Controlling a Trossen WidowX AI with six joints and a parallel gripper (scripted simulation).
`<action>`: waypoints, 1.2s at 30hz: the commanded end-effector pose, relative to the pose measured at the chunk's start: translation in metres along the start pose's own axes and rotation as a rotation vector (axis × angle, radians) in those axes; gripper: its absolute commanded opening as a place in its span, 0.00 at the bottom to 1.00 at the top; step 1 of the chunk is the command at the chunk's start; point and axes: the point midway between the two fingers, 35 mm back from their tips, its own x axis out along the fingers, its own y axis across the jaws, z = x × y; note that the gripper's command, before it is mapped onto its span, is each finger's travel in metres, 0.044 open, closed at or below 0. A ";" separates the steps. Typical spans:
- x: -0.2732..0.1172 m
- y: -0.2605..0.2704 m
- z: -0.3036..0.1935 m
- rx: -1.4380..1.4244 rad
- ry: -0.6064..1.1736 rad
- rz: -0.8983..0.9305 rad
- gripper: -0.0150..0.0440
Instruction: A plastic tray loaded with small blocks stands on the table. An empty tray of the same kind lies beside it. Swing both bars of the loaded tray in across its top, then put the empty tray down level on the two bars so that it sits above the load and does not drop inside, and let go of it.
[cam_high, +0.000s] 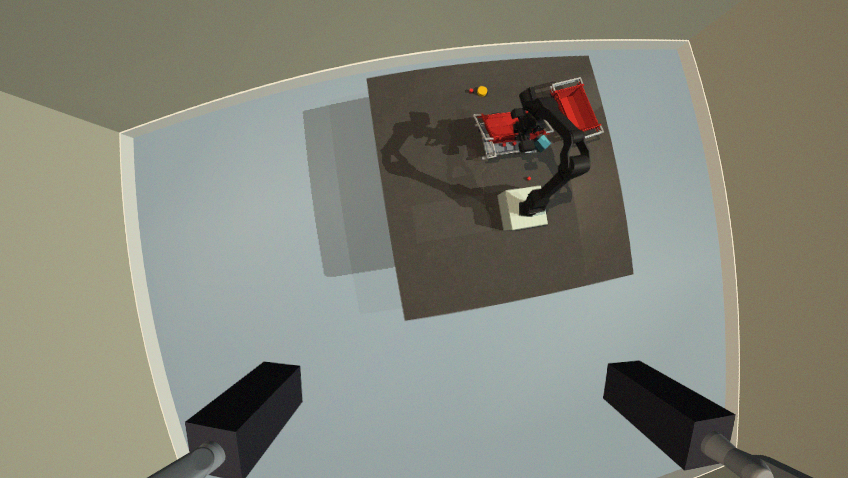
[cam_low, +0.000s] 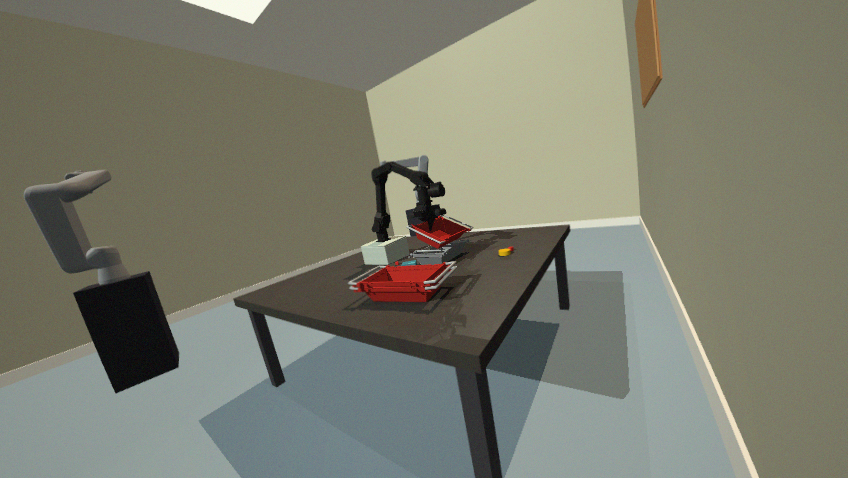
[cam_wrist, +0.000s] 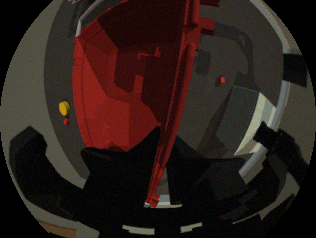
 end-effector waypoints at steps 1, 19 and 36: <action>0.003 0.003 0.000 -0.003 0.000 0.021 0.25; 0.017 -0.008 0.000 -0.003 0.000 0.020 0.25; 0.030 -0.017 0.000 -0.003 0.000 0.019 0.25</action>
